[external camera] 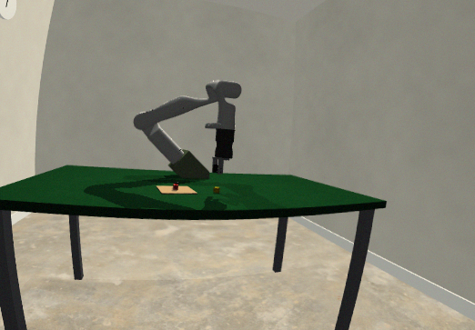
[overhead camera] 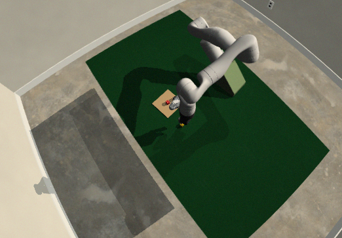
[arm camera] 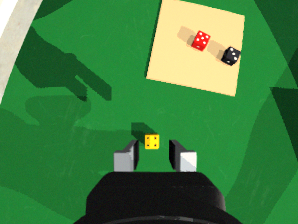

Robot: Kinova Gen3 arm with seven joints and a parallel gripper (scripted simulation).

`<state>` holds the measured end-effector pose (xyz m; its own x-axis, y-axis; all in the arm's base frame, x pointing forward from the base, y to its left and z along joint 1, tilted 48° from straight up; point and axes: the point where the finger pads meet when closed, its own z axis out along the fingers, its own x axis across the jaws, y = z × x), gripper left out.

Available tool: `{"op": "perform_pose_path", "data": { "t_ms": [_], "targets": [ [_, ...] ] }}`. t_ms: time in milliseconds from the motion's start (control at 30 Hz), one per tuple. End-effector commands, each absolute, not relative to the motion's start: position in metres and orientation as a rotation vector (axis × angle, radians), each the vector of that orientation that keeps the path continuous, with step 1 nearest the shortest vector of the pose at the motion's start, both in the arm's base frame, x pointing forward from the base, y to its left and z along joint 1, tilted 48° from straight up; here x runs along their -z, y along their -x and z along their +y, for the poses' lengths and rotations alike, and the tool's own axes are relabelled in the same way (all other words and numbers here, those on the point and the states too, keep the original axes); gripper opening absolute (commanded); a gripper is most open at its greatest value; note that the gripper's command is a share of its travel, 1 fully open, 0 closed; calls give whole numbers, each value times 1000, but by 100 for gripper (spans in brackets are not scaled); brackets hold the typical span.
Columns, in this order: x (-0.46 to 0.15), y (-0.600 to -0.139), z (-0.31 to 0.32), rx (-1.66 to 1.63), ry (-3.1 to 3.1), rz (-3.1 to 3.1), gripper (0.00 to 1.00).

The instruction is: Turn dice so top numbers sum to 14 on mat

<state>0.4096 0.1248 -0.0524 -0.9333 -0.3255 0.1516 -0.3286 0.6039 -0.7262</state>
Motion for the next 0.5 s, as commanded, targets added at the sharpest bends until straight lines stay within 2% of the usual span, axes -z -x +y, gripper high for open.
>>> {"op": "perform_pose_path", "data": {
  "t_ms": [0,467],
  "targets": [
    [52,-410,126,-1272,-575,-2812,70],
    [56,-411,122,-1273,-574,-2813,70]
  ]
}}
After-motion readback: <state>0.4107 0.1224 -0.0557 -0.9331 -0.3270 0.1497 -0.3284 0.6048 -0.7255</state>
